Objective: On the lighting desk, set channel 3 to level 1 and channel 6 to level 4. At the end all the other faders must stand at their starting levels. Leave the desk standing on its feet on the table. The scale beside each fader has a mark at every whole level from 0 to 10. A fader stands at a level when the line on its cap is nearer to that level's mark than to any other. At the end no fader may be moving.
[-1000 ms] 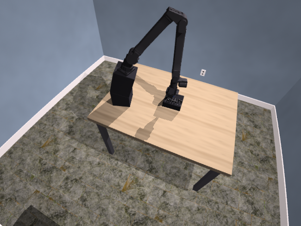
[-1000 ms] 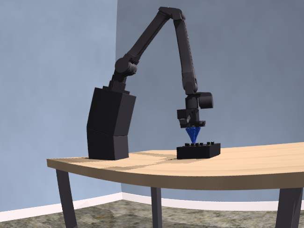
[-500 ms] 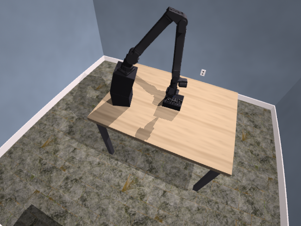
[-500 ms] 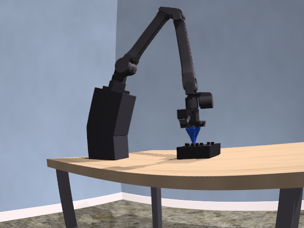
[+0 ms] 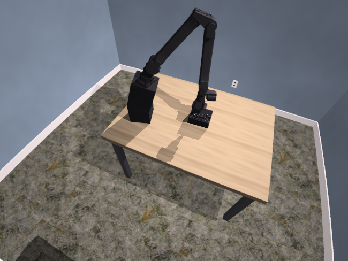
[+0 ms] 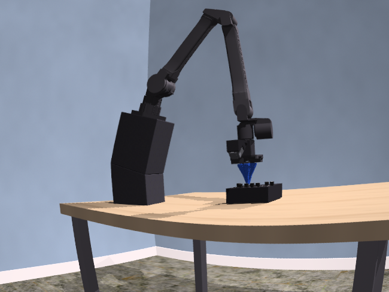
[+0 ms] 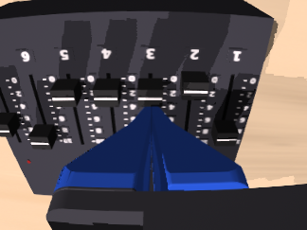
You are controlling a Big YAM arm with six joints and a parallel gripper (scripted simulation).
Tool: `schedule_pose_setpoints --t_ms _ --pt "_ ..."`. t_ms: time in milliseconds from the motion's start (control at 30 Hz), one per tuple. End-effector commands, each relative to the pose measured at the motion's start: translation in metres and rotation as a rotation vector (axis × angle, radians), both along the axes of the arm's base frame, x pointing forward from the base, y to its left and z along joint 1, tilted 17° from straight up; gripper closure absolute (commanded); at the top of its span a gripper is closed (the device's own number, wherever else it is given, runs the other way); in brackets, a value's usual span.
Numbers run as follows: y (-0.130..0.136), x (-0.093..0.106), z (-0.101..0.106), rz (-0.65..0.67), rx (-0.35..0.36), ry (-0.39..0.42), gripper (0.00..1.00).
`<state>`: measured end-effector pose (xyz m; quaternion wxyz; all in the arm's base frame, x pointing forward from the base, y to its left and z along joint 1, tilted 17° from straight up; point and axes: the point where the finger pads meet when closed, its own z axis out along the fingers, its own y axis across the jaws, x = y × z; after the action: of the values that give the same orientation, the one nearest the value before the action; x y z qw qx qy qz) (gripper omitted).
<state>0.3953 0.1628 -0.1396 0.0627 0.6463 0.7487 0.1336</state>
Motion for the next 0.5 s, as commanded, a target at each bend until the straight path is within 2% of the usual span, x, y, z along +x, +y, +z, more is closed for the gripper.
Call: schedule_pose_setpoints --t_ms 0,467 --pt "-0.008 0.003 0.005 -0.034 -0.008 -0.001 1.0" --pt "-0.01 -0.004 0.041 -0.033 -0.001 -0.011 1.0"
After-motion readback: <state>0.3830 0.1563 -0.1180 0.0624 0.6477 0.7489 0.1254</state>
